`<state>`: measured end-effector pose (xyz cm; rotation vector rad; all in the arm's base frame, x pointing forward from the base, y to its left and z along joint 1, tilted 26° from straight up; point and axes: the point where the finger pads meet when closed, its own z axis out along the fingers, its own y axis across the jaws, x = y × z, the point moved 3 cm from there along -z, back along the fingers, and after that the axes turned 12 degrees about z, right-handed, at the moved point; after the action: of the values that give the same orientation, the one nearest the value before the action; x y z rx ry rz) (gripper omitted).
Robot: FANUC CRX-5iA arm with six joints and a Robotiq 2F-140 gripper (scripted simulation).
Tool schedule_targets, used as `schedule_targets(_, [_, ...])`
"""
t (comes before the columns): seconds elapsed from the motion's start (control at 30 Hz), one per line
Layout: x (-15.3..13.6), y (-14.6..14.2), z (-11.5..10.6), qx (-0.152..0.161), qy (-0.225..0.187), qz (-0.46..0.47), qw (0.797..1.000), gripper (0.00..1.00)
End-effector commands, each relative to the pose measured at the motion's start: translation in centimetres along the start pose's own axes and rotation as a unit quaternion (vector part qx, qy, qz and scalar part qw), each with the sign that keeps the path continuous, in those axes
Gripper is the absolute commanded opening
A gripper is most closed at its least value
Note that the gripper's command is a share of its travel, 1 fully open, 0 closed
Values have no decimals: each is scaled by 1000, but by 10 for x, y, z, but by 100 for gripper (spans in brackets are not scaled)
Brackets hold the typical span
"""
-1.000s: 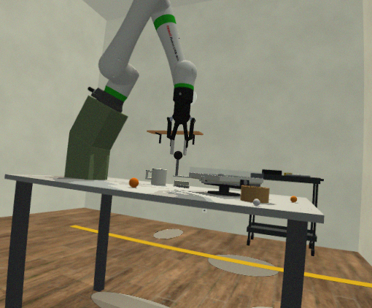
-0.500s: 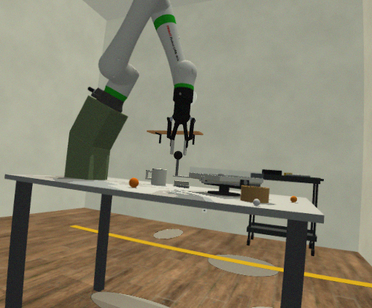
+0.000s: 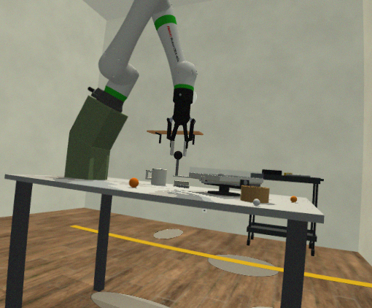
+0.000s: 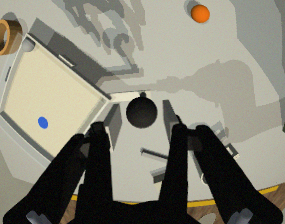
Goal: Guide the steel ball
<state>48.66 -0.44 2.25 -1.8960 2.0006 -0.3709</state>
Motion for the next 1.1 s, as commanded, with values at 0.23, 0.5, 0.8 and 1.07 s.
schedule_targets(0.23, [0,0,7,0,0,0,1000,42])
schedule_targets(0.5, [0,0,16,0,0,0,1000,42])
schedule_targets(0.8, [0,0,23,0,0,0,1000,42])
schedule_targets(1.07, [0,0,28,0,0,0,1000,42])
